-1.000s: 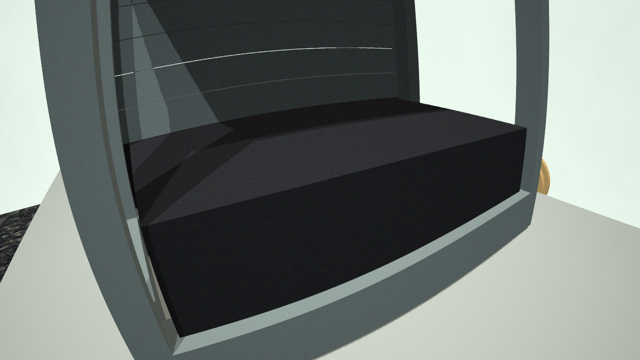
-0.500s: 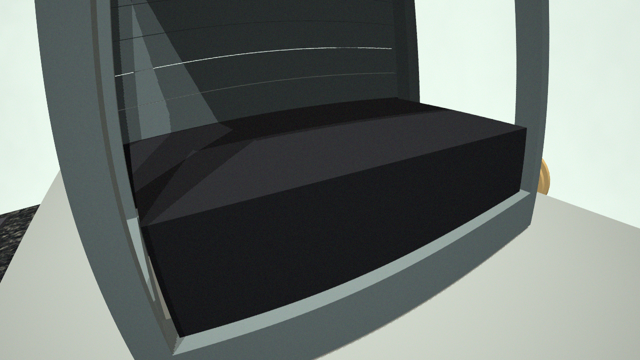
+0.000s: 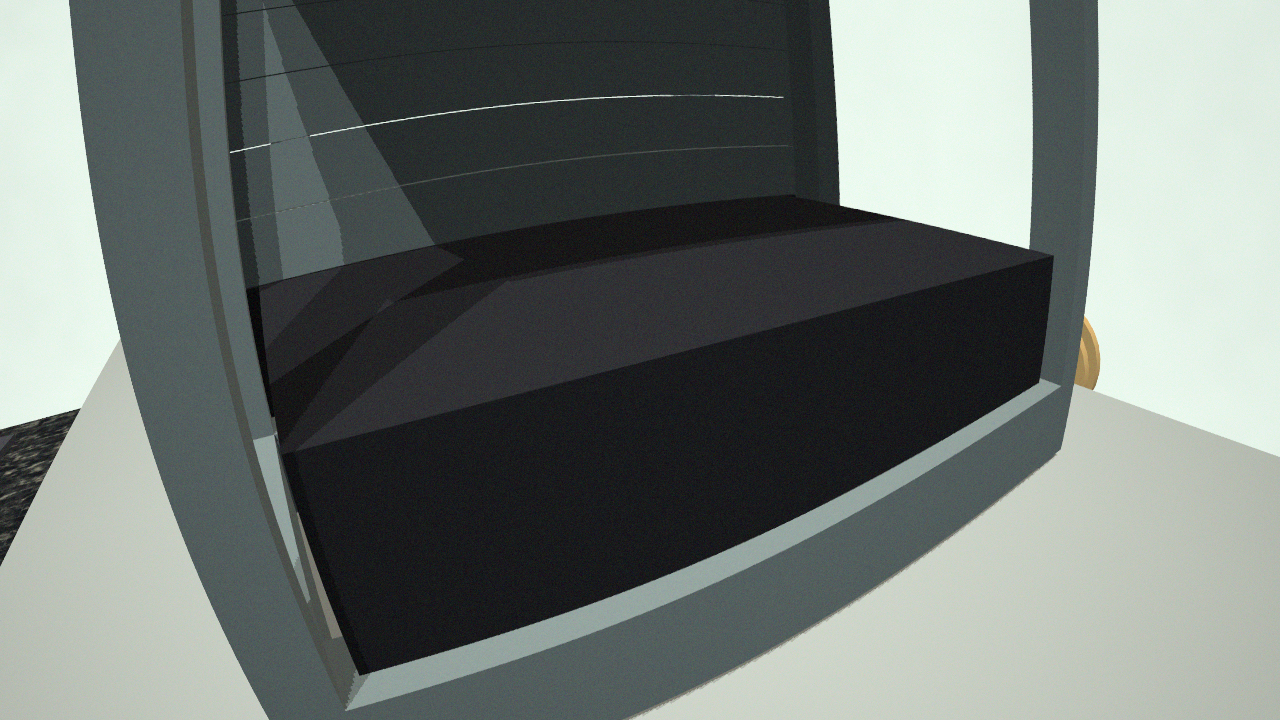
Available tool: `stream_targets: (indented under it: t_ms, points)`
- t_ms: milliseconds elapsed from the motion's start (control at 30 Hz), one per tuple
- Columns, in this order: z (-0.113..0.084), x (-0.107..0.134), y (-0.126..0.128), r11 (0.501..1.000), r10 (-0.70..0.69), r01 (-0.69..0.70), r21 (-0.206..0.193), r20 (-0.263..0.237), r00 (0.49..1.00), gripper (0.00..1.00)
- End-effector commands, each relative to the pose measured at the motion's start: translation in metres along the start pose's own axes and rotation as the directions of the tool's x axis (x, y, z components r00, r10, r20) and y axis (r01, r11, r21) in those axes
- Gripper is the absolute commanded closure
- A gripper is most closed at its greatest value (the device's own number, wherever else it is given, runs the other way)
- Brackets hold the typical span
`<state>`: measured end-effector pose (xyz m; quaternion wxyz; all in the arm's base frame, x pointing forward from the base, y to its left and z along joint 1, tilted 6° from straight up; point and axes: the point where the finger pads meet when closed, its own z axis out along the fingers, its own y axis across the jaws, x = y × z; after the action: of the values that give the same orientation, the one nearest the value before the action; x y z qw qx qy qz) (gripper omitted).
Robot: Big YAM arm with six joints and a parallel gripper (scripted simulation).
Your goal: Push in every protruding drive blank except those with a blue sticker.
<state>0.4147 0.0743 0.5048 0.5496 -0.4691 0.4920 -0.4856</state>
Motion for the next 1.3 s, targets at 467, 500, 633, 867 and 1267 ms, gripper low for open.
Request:
stream_targets:
  t_ms: [467, 500, 633, 867, 1267]
  points:
    - [0.025, 0.000, -0.035, 0.998, 0.027, -0.027, 0.064, -0.006, 1.000, 1.00]
    - [0.025, 0.000, -0.035, 0.998, 0.027, -0.027, 0.064, -0.006, 1.000, 1.00]
    - [0.025, 0.000, -0.027, 0.999, 0.020, -0.019, 0.033, -0.009, 1.000, 1.00]
    - [0.025, 0.000, -0.027, 0.999, 0.020, -0.019, 0.033, -0.009, 1.000, 1.00]
    - [0.025, 0.000, -0.027, 0.999, 0.020, -0.019, 0.033, -0.009, 1.000, 1.00]
